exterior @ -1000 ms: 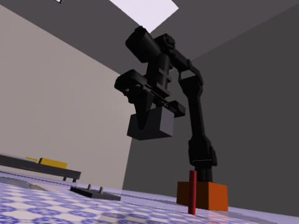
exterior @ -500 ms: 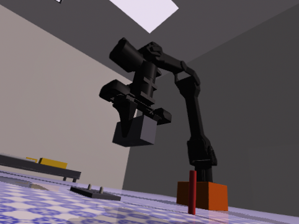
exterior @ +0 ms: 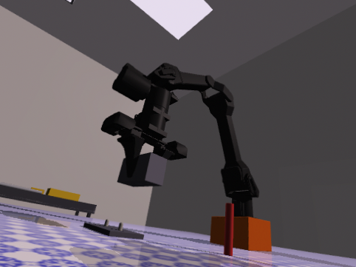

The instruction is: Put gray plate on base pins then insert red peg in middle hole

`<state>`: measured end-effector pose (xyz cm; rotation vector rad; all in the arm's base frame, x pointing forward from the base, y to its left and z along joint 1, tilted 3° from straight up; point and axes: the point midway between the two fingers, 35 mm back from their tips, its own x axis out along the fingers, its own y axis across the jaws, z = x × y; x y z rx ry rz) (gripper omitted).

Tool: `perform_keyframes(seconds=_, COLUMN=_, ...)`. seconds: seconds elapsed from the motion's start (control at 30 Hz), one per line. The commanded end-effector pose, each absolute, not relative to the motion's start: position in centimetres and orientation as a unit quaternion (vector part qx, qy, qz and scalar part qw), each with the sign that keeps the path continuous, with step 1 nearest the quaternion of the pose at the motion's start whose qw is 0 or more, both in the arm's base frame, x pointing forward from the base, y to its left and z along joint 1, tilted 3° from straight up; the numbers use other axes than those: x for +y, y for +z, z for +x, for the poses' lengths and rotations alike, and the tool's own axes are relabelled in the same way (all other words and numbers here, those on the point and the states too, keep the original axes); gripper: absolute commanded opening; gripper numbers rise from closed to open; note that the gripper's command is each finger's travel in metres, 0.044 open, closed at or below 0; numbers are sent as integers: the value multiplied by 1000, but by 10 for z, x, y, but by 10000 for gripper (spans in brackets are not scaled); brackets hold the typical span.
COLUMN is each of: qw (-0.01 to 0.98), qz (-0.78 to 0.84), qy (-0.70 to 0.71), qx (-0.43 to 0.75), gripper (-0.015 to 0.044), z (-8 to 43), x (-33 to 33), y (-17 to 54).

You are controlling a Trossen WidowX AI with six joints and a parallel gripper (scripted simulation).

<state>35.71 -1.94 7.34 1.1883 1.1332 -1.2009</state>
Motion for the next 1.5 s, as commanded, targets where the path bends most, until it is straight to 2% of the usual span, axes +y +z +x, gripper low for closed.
perform_keyframes(seconds=0.0, qw=524, qz=496, qy=-502, qx=477, gripper=0, z=357, x=-30, y=66)
perform_keyframes(seconds=0.67, qw=522, qz=497, qy=-507, qx=472, gripper=0, z=353, x=-87, y=39)
perform_keyframes(seconds=1.47, qw=522, qz=497, qy=-507, qx=472, gripper=0, z=354, x=-87, y=35)
